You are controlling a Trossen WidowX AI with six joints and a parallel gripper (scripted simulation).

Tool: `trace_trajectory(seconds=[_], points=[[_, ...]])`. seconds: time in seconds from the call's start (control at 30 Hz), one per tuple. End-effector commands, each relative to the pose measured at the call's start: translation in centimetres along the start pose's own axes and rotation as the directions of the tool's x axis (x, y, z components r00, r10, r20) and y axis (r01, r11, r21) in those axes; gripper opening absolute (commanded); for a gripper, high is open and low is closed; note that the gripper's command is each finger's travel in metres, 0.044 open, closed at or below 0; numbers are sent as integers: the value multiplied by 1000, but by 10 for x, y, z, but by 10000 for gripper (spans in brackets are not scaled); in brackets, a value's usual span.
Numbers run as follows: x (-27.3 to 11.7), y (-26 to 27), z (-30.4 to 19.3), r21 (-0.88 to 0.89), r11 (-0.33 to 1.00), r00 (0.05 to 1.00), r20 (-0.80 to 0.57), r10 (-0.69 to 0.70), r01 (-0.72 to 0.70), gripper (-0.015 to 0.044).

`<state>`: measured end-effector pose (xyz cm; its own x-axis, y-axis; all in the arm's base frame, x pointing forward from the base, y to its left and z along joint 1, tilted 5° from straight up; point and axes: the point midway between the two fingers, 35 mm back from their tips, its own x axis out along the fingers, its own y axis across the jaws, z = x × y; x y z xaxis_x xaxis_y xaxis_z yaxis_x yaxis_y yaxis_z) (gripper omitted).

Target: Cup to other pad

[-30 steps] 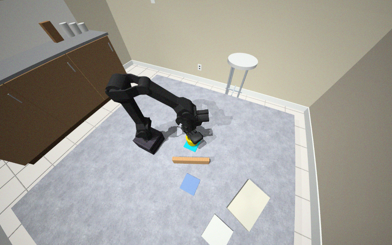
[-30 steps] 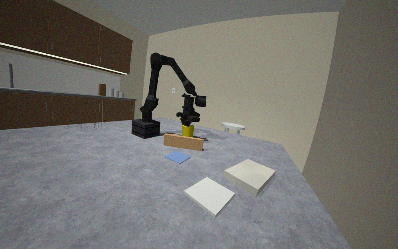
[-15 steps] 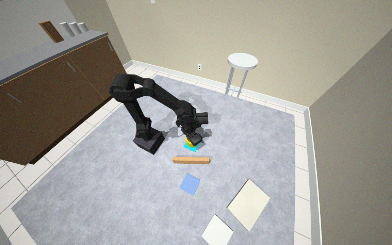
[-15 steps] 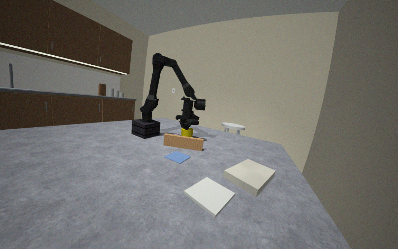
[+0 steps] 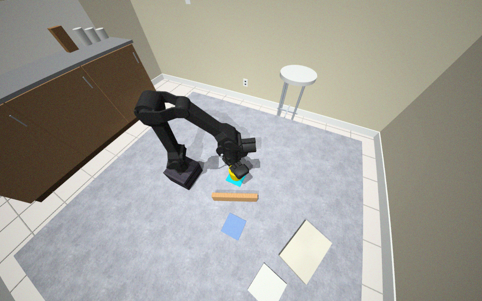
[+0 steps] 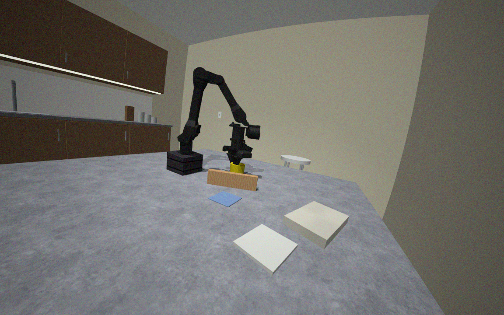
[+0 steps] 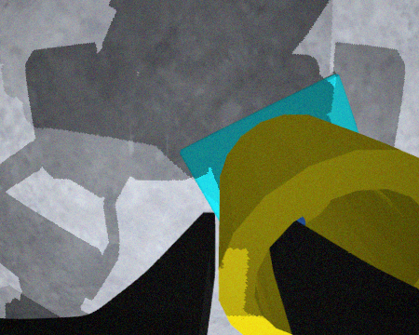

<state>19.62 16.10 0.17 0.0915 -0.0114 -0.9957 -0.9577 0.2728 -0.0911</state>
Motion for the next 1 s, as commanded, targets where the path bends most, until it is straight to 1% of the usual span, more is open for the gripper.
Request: trace_trajectory(seconds=[0.0, 0.23, 0.97], points=[[0, 0, 0, 0, 1000, 1000, 0, 0, 0, 147], [-3, 0, 0, 0, 1000, 1000, -1, 0, 0, 147], [-38, -1, 2, -1, 1000, 1000, -4, -1, 1, 147]])
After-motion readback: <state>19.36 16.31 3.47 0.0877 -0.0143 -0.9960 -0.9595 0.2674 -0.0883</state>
